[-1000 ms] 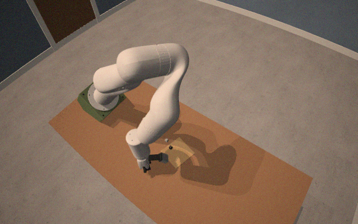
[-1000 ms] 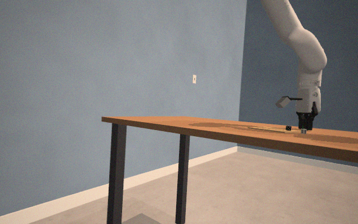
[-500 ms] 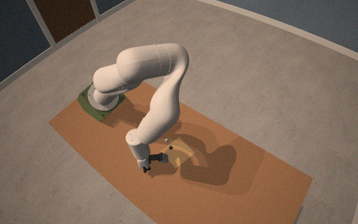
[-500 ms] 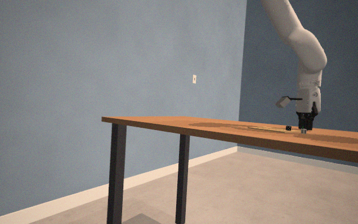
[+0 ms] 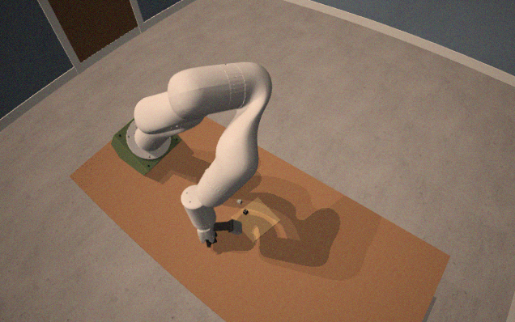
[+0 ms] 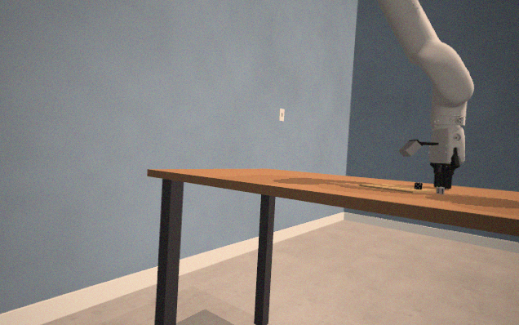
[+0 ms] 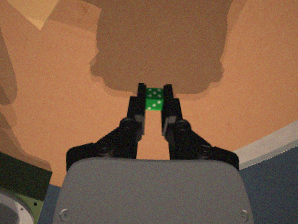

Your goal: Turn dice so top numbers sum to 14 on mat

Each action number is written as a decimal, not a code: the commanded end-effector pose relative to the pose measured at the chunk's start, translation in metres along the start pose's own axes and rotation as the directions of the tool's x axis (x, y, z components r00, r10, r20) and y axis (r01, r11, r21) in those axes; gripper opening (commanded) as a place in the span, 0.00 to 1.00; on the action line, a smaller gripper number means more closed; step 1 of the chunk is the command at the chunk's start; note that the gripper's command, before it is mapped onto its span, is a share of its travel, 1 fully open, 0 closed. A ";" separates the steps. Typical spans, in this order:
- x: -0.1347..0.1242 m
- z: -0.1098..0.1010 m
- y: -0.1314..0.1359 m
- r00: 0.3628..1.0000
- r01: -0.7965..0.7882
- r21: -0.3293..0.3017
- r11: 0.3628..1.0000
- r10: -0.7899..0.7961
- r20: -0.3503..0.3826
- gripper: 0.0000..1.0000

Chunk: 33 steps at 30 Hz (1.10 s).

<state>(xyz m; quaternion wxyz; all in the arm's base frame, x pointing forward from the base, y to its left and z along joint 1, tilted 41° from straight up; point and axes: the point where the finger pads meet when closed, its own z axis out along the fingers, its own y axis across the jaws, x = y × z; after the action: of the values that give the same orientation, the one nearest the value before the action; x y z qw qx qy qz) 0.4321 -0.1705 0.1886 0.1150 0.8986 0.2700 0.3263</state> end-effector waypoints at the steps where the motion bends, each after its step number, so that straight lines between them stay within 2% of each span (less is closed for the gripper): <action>1: 0.000 0.000 0.000 1.000 0.000 -0.001 1.000 0.000 0.000 0.11; 29: 0.000 -0.001 0.000 1.000 0.000 -0.001 1.000 0.000 0.000 0.11; 33: 0.000 -0.010 0.000 1.000 0.000 -0.001 1.000 0.000 0.000 0.11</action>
<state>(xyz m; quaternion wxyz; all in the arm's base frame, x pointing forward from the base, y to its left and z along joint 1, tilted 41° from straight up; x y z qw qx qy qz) 0.4296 -0.1703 0.1912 0.1150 0.8987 0.2698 0.3261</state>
